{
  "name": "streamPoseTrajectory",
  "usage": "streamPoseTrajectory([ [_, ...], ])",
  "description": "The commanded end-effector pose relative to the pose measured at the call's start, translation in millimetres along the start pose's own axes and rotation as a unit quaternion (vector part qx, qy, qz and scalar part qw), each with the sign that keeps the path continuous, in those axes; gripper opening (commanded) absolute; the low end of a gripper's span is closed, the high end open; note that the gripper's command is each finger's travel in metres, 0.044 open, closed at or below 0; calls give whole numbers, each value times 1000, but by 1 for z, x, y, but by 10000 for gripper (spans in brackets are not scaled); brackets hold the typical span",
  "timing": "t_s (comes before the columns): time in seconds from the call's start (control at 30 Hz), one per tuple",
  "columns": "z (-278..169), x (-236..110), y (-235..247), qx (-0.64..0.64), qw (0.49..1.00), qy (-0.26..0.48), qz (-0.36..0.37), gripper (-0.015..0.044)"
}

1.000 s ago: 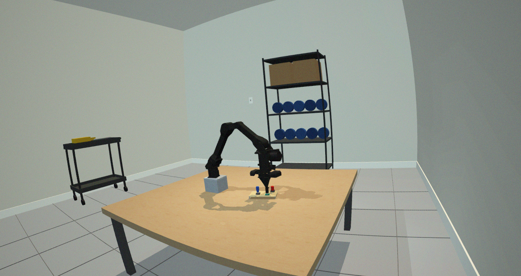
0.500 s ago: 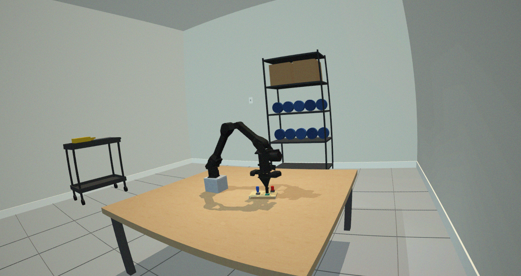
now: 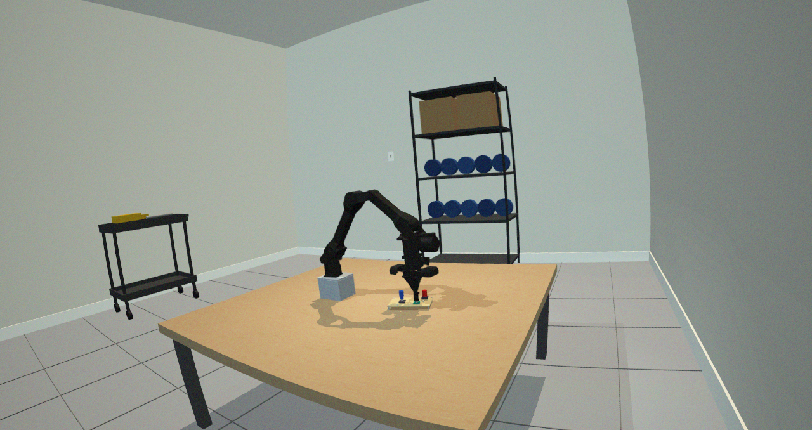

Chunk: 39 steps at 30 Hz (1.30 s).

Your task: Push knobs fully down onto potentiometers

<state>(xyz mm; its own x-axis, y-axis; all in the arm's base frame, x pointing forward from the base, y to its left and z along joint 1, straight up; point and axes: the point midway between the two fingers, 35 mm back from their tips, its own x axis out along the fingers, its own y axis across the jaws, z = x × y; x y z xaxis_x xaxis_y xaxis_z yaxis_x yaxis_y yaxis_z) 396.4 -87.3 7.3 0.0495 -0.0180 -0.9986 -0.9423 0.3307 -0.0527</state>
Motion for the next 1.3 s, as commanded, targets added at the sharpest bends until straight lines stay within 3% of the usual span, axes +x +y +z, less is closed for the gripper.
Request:
streamPoseTrajectory([
  [0.0,1,21,-3,-3,1000,-1,5,0],
  [1.27,1,17,-3,-3,1000,-1,5,0],
])
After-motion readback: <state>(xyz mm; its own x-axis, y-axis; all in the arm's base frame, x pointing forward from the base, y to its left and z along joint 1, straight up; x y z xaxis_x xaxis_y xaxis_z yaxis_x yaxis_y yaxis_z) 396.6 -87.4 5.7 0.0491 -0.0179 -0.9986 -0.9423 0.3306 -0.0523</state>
